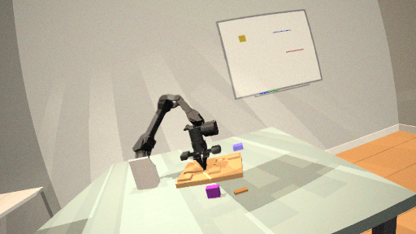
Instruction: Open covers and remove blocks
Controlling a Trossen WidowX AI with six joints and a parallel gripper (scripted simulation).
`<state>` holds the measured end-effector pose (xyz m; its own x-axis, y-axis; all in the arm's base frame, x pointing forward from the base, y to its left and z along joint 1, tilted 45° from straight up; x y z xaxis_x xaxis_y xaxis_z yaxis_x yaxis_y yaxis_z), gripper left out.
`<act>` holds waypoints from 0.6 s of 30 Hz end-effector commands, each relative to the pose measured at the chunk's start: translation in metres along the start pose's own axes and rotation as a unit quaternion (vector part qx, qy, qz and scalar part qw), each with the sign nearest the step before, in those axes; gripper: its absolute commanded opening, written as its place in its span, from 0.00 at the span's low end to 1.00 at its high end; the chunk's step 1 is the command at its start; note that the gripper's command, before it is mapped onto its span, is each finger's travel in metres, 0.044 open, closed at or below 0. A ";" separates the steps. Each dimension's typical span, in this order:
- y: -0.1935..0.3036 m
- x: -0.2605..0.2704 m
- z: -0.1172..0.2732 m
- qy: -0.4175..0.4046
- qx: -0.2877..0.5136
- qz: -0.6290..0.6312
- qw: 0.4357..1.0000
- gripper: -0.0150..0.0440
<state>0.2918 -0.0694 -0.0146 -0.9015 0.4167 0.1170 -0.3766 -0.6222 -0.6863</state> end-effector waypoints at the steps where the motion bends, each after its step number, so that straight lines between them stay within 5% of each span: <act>1: 0.002 0.008 -0.002 -0.005 -0.001 -0.001 1.000 0.25; 18: 0.005 0.024 -0.003 -0.006 -0.001 -0.001 1.000 0.25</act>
<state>0.2749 -0.0634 -0.0166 -0.9020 0.4138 0.1231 -0.3783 -0.6203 -0.6871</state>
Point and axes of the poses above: the point midway between the two fingers, 35 mm back from their tips, its own z axis back along the fingers, its own x axis across the jaws, y = z × x, the point moved 3 cm from there along z, back along the fingers, and after that the axes turned 7 degrees about -z, right-handed, at the moved point
